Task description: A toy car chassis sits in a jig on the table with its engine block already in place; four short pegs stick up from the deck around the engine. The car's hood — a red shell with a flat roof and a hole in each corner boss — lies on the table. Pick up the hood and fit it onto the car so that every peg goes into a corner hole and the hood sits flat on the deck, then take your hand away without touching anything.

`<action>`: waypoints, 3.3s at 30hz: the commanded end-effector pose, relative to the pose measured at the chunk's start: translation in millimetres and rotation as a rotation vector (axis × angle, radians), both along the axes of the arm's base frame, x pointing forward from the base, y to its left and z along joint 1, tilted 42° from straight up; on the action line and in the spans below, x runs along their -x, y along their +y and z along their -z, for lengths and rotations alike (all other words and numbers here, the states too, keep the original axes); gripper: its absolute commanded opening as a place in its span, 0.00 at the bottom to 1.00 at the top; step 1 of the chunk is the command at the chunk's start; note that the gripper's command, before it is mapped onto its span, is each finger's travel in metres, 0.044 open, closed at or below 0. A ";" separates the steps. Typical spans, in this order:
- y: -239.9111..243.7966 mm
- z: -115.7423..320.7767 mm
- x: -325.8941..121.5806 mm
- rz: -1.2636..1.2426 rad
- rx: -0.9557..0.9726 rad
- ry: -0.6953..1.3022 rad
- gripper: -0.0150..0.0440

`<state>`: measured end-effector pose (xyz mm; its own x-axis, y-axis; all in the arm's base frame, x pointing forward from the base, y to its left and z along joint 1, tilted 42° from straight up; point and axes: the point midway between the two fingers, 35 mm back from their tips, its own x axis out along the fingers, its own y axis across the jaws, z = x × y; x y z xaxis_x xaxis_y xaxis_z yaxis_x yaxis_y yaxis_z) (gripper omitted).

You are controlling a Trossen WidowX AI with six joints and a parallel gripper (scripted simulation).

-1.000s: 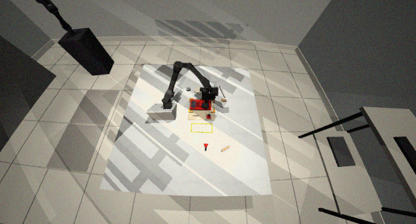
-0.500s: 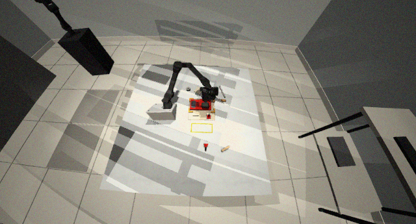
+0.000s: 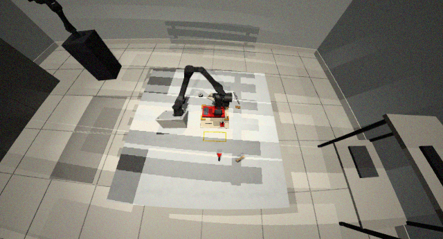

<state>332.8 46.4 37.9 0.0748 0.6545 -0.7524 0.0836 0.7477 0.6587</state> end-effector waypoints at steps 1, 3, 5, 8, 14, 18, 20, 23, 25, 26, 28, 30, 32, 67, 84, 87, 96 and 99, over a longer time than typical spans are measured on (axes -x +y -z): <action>0.5 -0.6 -0.2 0.003 -0.004 -0.001 0.25; 0.7 -0.3 -0.3 0.003 -0.004 -0.001 0.25; 1.1 0.1 -0.3 0.003 -0.004 -0.001 0.25; 1.9 1.0 -0.4 0.003 -0.004 -0.001 0.25; 3.6 2.8 -0.6 0.003 -0.004 -0.001 0.25; 4.7 4.1 -0.7 0.003 -0.004 -0.001 0.25; 5.2 4.7 -0.8 0.003 -0.004 -0.001 0.25; 6.1 5.6 -0.8 0.003 -0.004 -0.001 0.25; 6.6 6.2 -0.9 0.003 -0.004 -0.001 0.25; 6.9 6.5 -0.9 0.003 -0.004 -0.001 0.25; 7.4 7.1 -1.0 0.003 -0.004 -0.001 0.25; 8.0 7.7 -1.0 0.003 -0.004 -0.001 0.25; 8.5 8.4 -1.0 0.003 -0.004 -0.001 0.25; -27.1 -29.1 1.0 -0.002 -0.003 0.000 1.00; -39.5 -44.0 3.9 -0.003 -0.007 0.000 1.00; -39.5 -44.0 3.9 -0.003 -0.007 0.000 1.00; -39.5 -44.0 3.9 -0.003 -0.007 0.000 1.00; -39.5 -44.0 3.9 -0.003 -0.007 0.000 1.00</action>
